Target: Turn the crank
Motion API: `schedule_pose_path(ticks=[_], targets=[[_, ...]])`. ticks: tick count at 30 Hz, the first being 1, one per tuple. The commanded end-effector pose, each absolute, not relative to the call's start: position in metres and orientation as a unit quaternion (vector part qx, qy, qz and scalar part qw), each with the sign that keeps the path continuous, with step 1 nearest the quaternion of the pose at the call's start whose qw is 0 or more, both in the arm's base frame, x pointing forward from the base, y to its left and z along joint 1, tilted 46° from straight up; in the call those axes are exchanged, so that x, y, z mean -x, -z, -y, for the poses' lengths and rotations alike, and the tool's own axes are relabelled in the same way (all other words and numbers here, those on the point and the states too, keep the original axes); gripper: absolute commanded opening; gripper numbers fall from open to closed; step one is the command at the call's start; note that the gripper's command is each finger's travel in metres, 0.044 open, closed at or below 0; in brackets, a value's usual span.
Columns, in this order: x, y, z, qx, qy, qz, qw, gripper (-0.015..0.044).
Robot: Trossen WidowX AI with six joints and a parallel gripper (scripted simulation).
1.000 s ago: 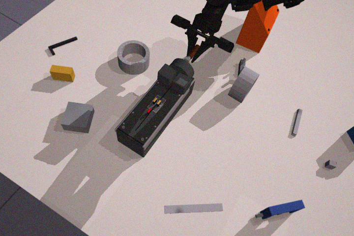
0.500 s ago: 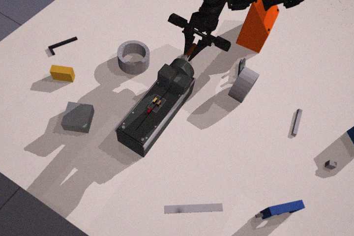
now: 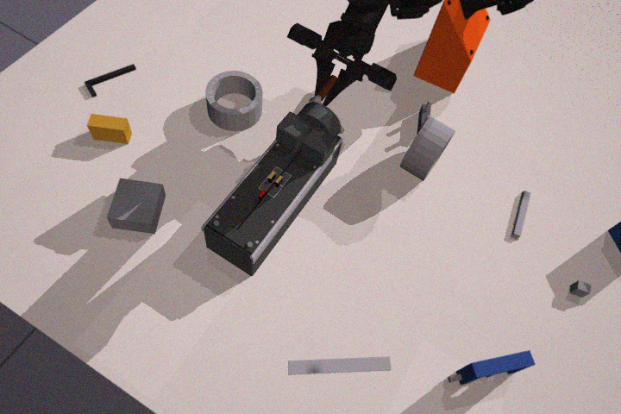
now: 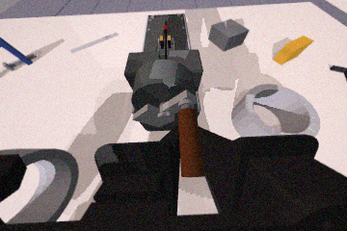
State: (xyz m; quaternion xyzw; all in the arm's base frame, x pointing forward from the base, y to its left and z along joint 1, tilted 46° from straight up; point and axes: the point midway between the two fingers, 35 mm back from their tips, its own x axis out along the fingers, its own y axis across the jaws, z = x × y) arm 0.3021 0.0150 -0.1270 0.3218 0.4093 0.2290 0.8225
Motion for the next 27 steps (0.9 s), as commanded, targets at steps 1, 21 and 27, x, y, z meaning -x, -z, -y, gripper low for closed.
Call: schedule_pose_path(ticks=[1,21,27], targets=[[-0.302,0.137,-0.015,-0.32,-0.225,-0.413,0.822,0.0],[-0.298,0.154,-0.03,-0.321,-0.225,-0.413,0.822,0.0],[-0.297,0.156,-0.038,-0.321,-0.225,-0.413,0.822,0.0]])
